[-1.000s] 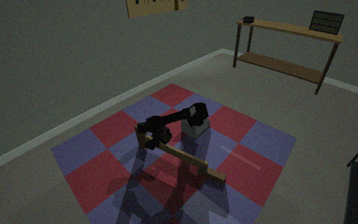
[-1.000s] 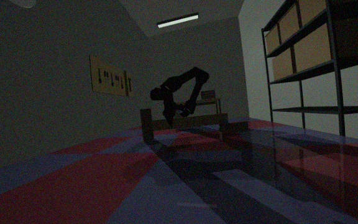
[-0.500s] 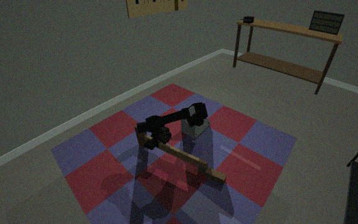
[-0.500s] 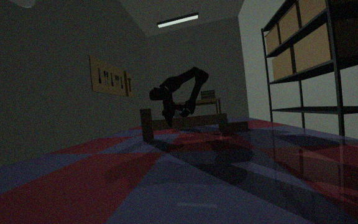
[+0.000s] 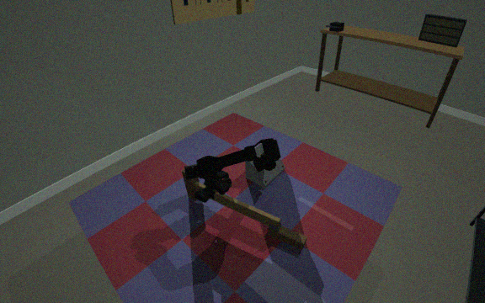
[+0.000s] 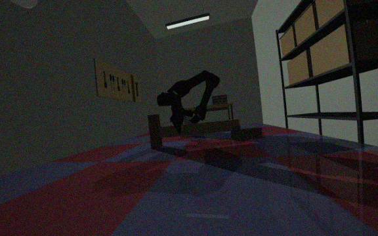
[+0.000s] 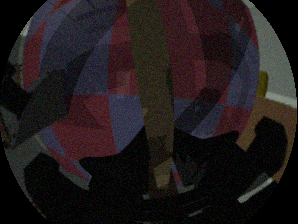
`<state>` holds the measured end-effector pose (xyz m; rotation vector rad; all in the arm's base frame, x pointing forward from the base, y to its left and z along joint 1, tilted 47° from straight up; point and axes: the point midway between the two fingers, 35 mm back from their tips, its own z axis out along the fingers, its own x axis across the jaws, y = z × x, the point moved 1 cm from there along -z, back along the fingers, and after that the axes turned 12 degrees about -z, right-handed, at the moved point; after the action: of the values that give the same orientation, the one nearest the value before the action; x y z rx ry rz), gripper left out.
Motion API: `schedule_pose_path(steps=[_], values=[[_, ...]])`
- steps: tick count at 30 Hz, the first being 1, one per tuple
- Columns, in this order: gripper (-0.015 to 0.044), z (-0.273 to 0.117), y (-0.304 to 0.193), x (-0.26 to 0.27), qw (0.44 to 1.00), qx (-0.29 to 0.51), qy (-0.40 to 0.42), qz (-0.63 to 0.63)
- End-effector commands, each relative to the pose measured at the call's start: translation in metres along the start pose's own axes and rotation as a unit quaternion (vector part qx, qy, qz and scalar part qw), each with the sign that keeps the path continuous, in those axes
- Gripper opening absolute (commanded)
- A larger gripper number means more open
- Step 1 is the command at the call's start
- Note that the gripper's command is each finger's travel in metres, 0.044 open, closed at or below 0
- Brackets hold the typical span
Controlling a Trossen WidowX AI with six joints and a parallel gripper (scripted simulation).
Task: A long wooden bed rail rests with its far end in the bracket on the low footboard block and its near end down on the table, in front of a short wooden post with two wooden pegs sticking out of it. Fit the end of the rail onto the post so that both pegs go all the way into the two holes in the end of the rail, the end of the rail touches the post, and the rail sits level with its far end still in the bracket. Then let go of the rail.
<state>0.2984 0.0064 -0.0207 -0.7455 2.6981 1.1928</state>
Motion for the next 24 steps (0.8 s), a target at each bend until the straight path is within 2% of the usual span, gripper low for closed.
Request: schedule_pose_path(steps=[1,3,20,24], values=[[0.0,-0.0032,-0.0036,-0.0004,1.0,0.004,-0.004,-0.001],[0.0,-0.0033,-0.0041,-0.0003,1.0,0.004,-0.004,-0.001],[0.044,0.0,-0.0007,0.0001,1.0,0.0,0.0,0.0],[0.044,0.0,-0.0007,0.0001,1.0,0.0,0.0,0.0]])
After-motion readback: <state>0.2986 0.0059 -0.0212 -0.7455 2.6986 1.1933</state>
